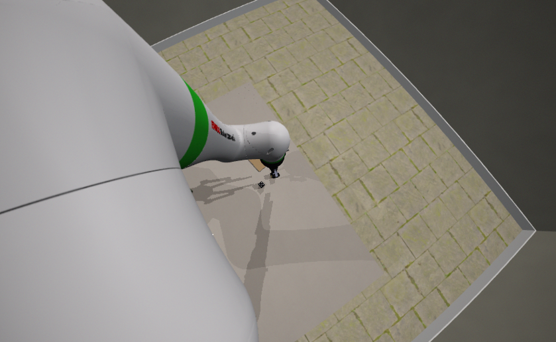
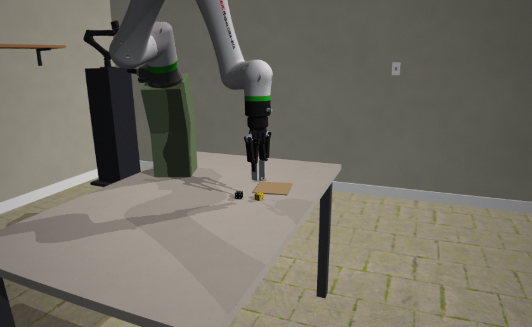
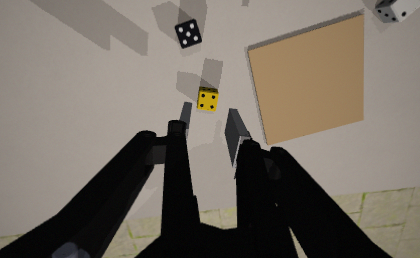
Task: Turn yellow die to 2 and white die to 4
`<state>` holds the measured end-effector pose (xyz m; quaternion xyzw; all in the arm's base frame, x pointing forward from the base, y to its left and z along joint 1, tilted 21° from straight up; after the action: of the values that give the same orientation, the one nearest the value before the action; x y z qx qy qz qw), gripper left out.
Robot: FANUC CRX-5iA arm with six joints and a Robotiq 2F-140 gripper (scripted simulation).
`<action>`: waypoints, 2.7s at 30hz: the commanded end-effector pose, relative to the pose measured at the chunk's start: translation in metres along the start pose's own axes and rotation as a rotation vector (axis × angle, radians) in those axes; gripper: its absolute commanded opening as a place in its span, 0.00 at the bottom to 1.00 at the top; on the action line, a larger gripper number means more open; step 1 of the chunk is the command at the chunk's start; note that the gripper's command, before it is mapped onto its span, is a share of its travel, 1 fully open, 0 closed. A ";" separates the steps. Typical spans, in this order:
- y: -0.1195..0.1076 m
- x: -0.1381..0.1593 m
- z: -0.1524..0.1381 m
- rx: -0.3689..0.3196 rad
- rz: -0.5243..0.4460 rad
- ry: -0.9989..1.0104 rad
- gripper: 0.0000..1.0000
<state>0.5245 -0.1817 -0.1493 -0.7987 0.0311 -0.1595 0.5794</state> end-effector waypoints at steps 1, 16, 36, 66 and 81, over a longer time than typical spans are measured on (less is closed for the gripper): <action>0.000 0.000 0.000 0.000 0.000 0.000 0.25; 0.007 0.000 0.000 0.000 0.000 0.000 0.25; 0.029 0.001 0.000 0.000 0.000 0.000 0.25; 0.051 0.001 0.000 0.000 0.001 0.000 0.25; 0.051 0.001 0.000 0.000 0.001 0.000 0.25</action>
<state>0.5326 -0.1987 -0.1965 -0.7988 0.0314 -0.1592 0.5794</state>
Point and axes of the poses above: the point where the finger pads meet when closed, its own y axis out along the fingers, its own z axis across the jaws, x = y × z, the point moved 5 cm from there along -y, back along the fingers, and after that the axes turned 2 degrees about y, right-handed, at the moved point
